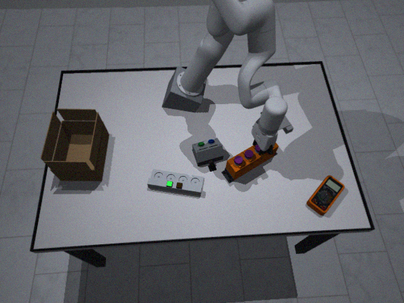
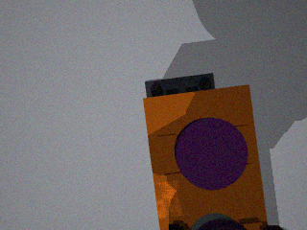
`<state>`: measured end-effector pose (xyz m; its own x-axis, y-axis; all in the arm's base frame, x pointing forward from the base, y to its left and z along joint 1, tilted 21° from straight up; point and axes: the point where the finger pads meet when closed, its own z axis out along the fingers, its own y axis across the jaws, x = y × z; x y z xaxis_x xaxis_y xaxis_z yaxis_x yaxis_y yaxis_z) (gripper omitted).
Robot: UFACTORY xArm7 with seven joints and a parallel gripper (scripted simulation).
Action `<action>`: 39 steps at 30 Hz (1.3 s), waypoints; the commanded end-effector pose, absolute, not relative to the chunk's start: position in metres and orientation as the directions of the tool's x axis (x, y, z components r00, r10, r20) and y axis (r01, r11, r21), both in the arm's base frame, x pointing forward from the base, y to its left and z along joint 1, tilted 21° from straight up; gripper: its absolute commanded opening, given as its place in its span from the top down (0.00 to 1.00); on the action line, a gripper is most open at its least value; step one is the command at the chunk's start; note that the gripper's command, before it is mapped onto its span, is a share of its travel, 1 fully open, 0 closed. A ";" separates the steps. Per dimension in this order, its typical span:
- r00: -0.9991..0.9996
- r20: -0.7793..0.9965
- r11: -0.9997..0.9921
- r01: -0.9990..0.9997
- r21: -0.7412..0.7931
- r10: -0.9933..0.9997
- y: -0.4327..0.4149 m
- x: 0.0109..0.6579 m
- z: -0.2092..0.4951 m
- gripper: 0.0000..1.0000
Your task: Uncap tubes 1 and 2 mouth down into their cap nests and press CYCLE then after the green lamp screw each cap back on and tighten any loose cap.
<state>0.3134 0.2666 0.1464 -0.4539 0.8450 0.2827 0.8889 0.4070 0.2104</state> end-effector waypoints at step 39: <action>-0.983 0.011 0.914 0.175 0.365 0.184 0.267 0.315 0.148 1.00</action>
